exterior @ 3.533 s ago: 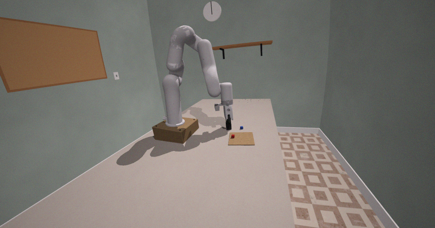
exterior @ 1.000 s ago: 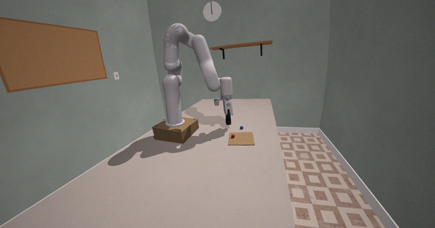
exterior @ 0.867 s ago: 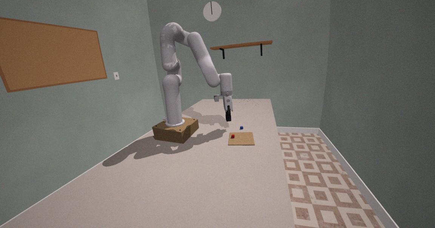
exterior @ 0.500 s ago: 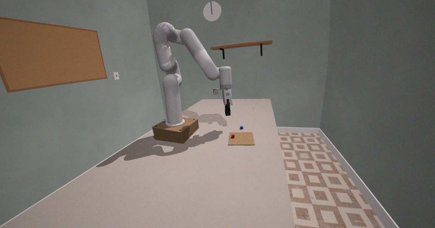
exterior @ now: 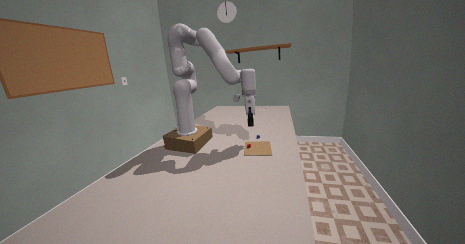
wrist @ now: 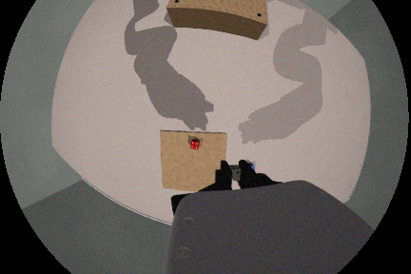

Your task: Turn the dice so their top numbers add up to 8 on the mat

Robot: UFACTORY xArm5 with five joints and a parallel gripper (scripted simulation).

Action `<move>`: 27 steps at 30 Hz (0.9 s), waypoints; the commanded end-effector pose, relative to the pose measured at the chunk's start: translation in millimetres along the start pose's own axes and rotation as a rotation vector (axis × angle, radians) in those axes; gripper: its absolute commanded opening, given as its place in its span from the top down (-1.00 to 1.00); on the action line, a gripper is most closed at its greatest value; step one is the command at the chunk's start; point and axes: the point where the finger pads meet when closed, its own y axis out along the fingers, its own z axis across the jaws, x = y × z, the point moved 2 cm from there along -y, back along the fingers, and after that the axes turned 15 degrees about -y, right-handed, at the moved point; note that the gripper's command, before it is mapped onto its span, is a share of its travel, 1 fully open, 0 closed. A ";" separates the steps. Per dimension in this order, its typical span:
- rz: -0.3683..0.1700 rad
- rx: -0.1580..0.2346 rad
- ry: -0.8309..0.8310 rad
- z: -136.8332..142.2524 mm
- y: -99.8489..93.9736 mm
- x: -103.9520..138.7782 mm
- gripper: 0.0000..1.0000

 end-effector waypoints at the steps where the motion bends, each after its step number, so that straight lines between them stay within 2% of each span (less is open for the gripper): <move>1: 0.007 -0.008 0.122 -59.0 2.7 16.5 0.78; 4: 0.008 -0.009 0.149 -71.7 3.0 17.4 0.78; 19: 0.008 -0.009 0.149 -71.7 4.1 17.5 0.78; 27: 0.008 -0.009 0.149 -71.3 23.8 17.7 0.78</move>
